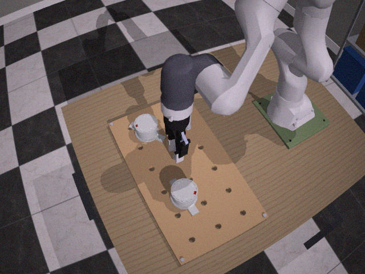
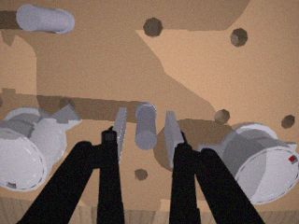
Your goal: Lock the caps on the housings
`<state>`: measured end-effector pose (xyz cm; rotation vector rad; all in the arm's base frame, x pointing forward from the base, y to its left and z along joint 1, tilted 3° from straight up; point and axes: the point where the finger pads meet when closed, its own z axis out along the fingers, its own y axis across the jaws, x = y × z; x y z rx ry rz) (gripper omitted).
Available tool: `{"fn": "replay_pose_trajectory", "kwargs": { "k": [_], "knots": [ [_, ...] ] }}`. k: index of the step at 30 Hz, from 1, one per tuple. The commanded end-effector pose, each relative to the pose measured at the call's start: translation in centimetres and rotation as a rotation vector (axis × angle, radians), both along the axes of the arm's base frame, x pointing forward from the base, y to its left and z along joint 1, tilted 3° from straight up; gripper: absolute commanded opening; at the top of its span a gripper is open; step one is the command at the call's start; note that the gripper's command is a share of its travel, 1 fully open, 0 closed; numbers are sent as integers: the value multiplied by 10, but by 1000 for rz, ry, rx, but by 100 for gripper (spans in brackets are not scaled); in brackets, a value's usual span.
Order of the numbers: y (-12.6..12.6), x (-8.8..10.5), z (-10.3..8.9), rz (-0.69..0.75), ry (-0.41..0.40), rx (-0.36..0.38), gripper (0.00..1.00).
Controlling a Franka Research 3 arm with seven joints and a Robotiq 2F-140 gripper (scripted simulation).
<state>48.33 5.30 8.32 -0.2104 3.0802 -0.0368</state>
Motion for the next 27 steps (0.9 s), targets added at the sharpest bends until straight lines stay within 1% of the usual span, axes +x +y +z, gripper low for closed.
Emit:
{"fn": "replay_pose_trajectory", "kwargs": {
  "k": [1, 11, 23, 25, 27],
  "knots": [
    [-1, 0, 2, -1, 0, 2, 36],
    [-1, 0, 9, -1, 0, 2, 36],
    [0, -1, 30, -1, 0, 2, 36],
    [0, -1, 30, -1, 0, 2, 36],
    [0, -2, 34, -2, 0, 2, 36]
  ]
}}
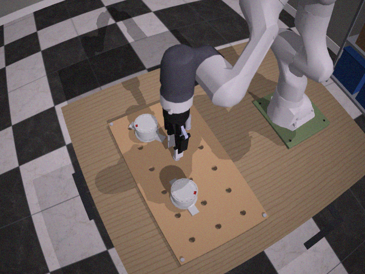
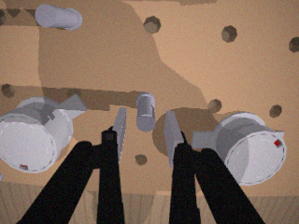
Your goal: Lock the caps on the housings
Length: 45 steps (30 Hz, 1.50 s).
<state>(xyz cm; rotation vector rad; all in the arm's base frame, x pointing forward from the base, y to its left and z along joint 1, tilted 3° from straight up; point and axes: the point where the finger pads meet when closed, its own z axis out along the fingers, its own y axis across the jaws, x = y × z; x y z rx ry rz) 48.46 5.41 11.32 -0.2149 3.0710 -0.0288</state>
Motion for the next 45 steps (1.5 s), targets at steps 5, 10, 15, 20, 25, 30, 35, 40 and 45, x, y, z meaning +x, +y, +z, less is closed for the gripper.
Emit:
{"fn": "replay_pose_trajectory", "kwargs": {
  "k": [5, 10, 15, 20, 25, 30, 35, 40, 45],
  "knots": [
    [-1, -3, 15, -5, 9, -4, 36],
    [-1, -4, 26, -5, 9, -4, 36],
    [-1, -4, 32, -5, 9, -4, 36],
    [-1, -5, 42, -5, 9, -4, 36],
    [-1, -5, 49, -5, 9, -4, 36],
    [-1, -6, 55, -5, 9, -4, 36],
    [0, -6, 57, -5, 9, -4, 36],
    [0, -6, 58, -5, 9, -4, 36],
    [-1, -6, 58, -4, 9, -4, 36]
  ]
}}
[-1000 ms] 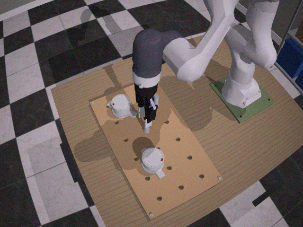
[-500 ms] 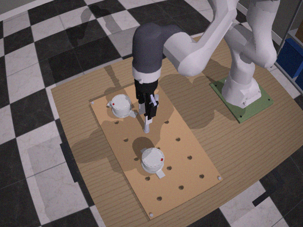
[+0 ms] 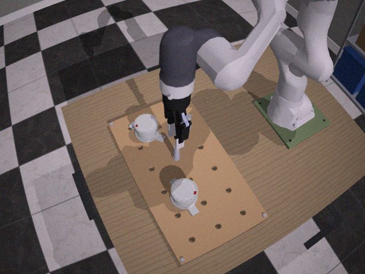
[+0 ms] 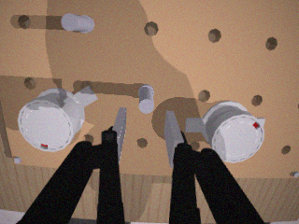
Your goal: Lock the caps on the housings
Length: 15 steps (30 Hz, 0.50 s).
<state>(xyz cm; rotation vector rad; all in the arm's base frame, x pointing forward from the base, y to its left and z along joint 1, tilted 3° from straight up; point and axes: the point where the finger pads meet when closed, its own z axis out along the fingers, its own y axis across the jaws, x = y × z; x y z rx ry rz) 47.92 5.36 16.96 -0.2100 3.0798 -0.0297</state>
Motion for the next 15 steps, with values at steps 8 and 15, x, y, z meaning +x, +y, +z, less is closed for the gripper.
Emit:
{"fn": "replay_pose_trajectory", "kwargs": {
  "k": [8, 15],
  "knots": [
    [-36, 21, 2, 298, 9, -11, 36],
    [-123, 58, 7, 412, -6, -58, 36]
  ]
}}
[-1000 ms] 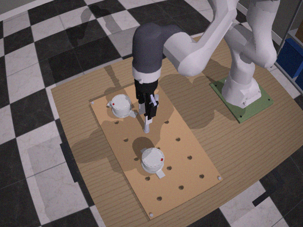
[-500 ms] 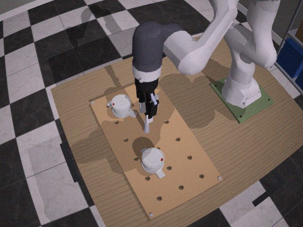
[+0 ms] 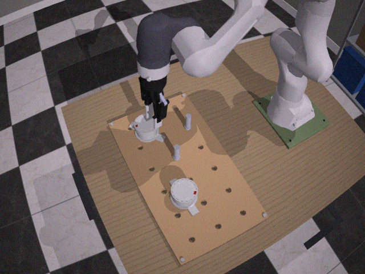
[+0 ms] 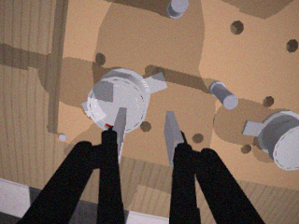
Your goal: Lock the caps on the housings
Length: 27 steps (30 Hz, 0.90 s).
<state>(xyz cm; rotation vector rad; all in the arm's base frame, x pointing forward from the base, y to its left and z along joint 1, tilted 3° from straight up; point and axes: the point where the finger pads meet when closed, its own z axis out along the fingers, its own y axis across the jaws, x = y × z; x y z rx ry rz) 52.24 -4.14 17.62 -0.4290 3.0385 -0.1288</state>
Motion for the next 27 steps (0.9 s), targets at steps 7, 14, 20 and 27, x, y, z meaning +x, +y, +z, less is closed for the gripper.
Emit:
{"fn": "replay_pose_trajectory", "kwargs": {
  "k": [7, 14, 20, 27],
  "knots": [
    [-40, 18, 2, 374, 22, -23, 78],
    [-40, 18, 2, 548, 35, -31, 78],
    [-40, 18, 2, 694, 47, -27, 78],
    [-40, 18, 2, 846, 62, -11, 78]
  ]
}}
